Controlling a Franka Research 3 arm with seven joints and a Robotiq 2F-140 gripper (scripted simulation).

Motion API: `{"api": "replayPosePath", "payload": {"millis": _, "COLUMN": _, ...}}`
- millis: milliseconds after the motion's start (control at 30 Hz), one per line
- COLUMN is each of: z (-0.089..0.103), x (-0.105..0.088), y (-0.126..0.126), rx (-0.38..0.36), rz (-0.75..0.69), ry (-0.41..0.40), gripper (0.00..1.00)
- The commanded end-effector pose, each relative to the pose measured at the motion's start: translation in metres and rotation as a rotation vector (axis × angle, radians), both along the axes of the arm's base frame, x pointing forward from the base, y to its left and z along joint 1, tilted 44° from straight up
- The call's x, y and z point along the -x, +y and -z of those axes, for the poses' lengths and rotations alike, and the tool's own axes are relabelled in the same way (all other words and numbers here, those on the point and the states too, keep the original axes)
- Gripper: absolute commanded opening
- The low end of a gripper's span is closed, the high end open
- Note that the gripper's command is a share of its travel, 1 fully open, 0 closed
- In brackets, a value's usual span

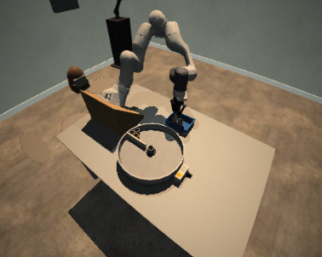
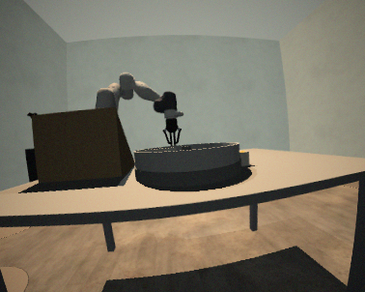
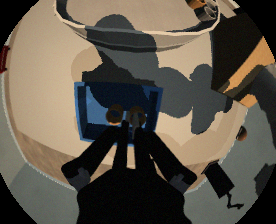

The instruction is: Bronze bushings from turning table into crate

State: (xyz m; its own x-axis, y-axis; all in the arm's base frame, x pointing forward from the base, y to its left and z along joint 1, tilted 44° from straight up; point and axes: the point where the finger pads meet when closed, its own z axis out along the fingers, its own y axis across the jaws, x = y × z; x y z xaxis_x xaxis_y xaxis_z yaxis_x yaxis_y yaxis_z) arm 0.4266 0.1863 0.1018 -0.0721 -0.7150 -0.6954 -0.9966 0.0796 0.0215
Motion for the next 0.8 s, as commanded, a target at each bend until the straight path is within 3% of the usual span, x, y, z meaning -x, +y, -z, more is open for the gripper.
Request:
{"api": "replayPosePath", "payload": {"millis": 0, "z": -0.0005, "x": -0.0018, "y": 0.0006, "rx": 0.001, "rz": -0.001, "ry": -0.006, "gripper": 0.0}}
{"api": "replayPosePath", "payload": {"millis": 67, "z": -0.0005, "x": -0.0018, "y": 0.0006, "rx": 0.001, "rz": -0.001, "ry": -0.006, "gripper": 0.0}}
{"api": "replayPosePath", "payload": {"millis": 100, "z": -0.0005, "x": -0.0018, "y": 0.0006, "rx": 0.001, "rz": -0.001, "ry": -0.006, "gripper": 0.1}}
{"api": "replayPosePath", "payload": {"millis": 767, "z": -0.0005, "x": -0.0018, "y": 0.0006, "rx": 0.001, "rz": -0.001, "ry": -0.006, "gripper": 0.1}}
